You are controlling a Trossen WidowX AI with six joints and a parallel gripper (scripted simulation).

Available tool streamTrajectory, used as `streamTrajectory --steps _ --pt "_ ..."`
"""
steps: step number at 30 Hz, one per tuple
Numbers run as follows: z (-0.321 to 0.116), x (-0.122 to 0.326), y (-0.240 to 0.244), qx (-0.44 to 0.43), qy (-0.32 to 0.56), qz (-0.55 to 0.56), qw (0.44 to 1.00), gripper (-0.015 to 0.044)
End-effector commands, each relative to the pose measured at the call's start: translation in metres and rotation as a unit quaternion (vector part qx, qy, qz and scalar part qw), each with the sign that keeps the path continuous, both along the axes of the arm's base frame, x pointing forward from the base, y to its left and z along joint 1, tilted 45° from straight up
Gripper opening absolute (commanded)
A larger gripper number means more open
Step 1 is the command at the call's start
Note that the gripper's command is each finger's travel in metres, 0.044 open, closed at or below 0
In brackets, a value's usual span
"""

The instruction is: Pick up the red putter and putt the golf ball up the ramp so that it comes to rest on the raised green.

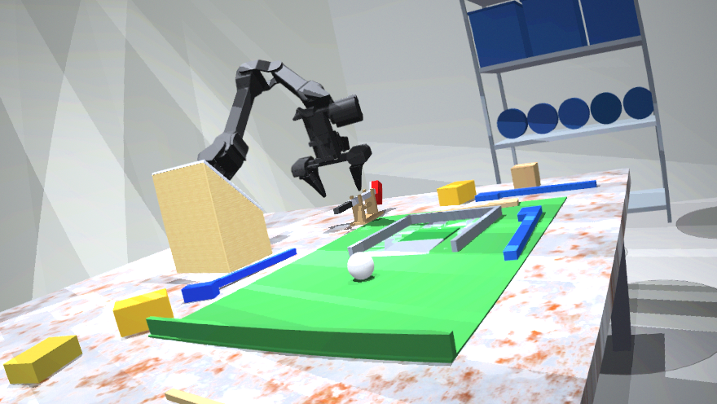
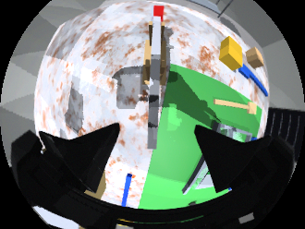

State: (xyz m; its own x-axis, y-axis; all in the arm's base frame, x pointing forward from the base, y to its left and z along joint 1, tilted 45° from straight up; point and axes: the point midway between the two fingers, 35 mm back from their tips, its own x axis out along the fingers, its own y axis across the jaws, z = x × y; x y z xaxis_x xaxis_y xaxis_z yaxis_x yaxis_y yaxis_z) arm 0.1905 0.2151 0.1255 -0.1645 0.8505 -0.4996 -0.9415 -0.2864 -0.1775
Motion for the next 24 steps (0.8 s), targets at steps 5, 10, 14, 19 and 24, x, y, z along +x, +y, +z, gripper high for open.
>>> streamTrajectory --steps 5,10,14,19,24 --pt "-0.016 -0.006 0.011 -0.004 0.010 0.002 1.000 0.0440" --pt "-0.022 -0.007 0.017 -0.004 0.010 0.002 1.000 0.0440" --pt "-0.032 -0.008 0.027 -0.003 0.010 0.002 1.000 0.0440" --pt "-0.032 -0.009 0.028 -0.003 0.011 0.002 1.000 0.0440" --pt "-0.036 -0.009 0.031 -0.003 0.010 0.002 1.000 0.0440"
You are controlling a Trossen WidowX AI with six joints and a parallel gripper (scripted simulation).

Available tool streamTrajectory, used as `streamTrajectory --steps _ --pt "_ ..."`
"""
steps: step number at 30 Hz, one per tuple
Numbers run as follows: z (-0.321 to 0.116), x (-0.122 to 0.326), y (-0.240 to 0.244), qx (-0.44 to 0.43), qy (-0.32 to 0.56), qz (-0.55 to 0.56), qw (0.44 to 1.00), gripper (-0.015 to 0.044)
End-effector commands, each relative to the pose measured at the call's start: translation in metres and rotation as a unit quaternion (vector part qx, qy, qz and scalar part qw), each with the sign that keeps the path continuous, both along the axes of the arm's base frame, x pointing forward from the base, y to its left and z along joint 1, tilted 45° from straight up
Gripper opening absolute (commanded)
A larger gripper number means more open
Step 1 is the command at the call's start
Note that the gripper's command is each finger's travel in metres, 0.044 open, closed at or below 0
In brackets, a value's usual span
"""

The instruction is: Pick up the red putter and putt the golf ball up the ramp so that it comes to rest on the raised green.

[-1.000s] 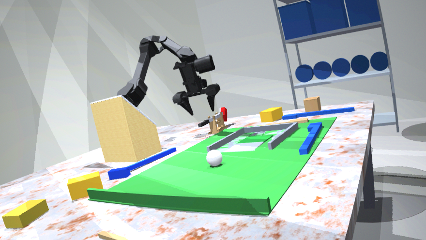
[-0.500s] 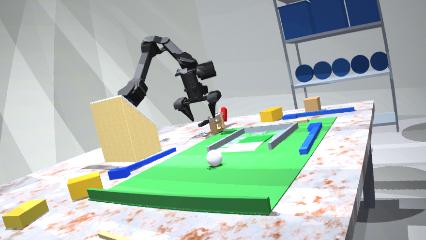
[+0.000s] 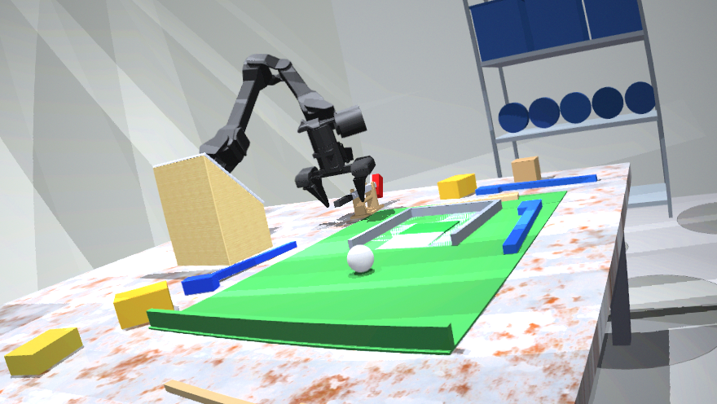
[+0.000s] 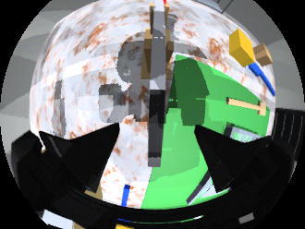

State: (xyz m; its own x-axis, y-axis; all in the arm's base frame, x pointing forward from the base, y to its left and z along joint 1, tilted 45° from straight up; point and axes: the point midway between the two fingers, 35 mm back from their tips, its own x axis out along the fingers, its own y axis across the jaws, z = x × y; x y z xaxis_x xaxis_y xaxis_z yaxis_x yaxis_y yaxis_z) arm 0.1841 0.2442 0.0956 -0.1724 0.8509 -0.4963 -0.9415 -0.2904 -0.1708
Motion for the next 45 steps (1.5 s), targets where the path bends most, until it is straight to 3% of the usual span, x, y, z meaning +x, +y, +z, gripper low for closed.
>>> streamTrajectory --steps 1,18,33,40,45 --pt "-0.007 -0.003 0.003 -0.004 0.007 -0.001 1.000 0.0440" --pt "-0.019 -0.005 0.015 -0.004 0.007 -0.001 1.000 0.0440" --pt "-0.015 -0.003 0.015 0.000 0.002 0.001 1.000 0.0046" --pt "-0.015 -0.003 0.015 0.000 0.002 0.001 1.000 0.0000" --pt "-0.010 0.000 0.008 -0.004 0.001 0.002 1.000 0.0000"
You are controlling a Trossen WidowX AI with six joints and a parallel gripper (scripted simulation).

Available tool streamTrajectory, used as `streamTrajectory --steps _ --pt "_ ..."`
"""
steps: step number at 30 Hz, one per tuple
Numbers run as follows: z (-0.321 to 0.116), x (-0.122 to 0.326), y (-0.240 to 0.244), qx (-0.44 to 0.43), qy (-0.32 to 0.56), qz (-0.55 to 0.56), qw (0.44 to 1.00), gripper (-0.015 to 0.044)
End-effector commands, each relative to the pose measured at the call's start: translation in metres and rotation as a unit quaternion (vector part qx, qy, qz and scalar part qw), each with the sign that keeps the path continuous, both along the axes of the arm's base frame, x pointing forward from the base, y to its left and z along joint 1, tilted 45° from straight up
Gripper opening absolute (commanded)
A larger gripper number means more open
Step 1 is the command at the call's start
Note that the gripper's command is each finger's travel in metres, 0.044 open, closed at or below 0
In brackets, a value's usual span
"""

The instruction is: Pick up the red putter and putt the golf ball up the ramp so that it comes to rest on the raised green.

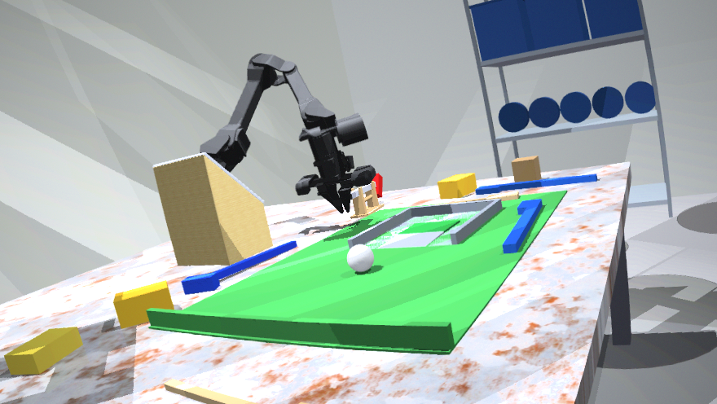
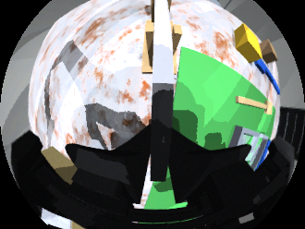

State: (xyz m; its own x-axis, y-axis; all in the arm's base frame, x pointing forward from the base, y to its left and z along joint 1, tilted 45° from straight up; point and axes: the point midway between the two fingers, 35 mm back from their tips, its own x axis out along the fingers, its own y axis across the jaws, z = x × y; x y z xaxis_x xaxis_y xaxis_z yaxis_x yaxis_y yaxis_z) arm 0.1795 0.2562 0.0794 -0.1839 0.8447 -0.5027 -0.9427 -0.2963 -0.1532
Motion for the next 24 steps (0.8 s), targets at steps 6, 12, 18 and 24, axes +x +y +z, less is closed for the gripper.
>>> streamTrajectory --steps 6,12,18,24 --pt "0.020 0.011 -0.021 -0.003 -0.008 0.001 1.000 0.0000" --pt "0.038 0.014 -0.039 -0.005 -0.008 0.001 1.000 0.0000" --pt "0.058 0.014 -0.057 -0.001 -0.007 0.000 1.000 0.0000" --pt "0.070 0.012 -0.067 0.002 -0.006 -0.001 1.000 0.0000"
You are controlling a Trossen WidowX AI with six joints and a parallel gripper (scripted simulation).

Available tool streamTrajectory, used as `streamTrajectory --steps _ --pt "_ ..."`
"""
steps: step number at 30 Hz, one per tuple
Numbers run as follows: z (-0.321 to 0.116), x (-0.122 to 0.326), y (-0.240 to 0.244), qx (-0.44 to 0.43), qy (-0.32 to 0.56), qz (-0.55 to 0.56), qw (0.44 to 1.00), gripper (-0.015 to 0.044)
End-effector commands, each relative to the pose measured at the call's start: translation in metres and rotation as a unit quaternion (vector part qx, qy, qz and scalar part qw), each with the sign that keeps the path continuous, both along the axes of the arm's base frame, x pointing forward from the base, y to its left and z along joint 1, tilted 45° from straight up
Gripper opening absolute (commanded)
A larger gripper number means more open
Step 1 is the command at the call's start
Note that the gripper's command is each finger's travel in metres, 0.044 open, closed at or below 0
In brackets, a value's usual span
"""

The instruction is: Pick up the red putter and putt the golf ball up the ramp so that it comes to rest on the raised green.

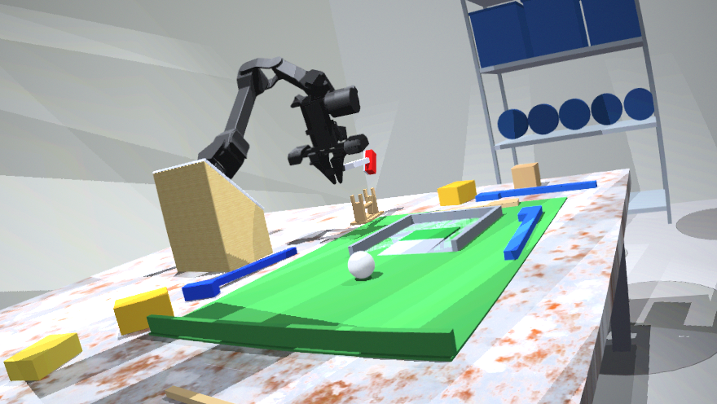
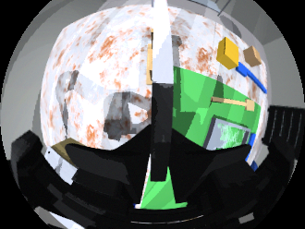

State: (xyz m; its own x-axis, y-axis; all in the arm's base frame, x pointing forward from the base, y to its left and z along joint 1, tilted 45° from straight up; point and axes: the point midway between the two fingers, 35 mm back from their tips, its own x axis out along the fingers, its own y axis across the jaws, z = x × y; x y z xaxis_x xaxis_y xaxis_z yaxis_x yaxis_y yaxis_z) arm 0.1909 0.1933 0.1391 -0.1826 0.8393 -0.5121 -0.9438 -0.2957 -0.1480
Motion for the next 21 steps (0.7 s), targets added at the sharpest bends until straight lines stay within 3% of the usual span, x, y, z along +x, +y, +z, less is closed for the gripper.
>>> streamTrajectory --steps 1,21 --pt "0.011 0.000 -0.005 0.008 -0.006 0.000 1.000 0.0000" --pt "-0.051 0.080 -0.061 -0.089 0.155 -0.174 0.968 0.0000"
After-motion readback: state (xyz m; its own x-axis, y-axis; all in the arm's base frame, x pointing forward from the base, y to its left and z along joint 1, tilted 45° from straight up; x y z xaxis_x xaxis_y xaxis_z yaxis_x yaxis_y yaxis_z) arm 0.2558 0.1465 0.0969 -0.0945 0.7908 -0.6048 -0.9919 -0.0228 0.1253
